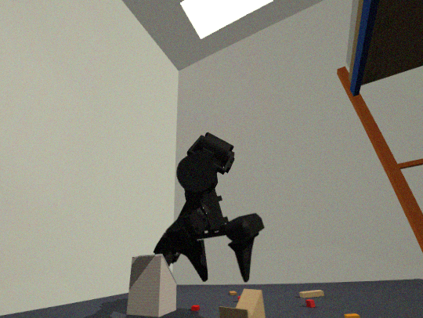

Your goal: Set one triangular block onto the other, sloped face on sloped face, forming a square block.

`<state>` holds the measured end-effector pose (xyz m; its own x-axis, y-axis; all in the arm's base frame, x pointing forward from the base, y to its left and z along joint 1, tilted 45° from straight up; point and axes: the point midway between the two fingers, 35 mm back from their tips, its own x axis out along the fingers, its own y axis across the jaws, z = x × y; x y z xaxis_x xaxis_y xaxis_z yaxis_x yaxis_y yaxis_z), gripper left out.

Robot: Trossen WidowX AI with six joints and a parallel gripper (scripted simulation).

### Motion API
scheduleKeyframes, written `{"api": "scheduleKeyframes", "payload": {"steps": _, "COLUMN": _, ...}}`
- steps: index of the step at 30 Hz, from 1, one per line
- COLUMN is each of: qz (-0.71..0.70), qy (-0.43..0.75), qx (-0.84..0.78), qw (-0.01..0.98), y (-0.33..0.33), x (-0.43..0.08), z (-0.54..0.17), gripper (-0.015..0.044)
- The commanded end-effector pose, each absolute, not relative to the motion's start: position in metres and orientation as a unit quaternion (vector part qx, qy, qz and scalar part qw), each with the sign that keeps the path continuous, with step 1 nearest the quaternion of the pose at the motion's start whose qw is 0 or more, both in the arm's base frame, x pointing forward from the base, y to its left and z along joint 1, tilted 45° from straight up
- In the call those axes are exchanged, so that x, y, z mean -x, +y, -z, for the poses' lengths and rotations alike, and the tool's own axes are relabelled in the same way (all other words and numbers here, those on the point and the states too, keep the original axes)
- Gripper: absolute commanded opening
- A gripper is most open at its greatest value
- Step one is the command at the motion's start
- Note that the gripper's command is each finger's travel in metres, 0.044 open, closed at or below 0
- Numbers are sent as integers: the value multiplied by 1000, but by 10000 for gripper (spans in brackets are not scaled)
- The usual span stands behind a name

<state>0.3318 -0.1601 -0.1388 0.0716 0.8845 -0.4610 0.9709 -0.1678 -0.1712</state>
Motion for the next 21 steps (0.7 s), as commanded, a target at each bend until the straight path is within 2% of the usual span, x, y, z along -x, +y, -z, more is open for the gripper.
{"api": "scheduleKeyframes", "payload": {"steps": 1, "qz": 231, "qy": 639, "qx": -727, "qw": 97, "y": -160, "x": -334, "z": 139, "gripper": 440}}
{"api": "scheduleKeyframes", "payload": {"steps": 21, "qz": 232, "qy": 639, "qx": -727, "qw": 96, "y": -134, "x": -340, "z": 154, "gripper": 440}}
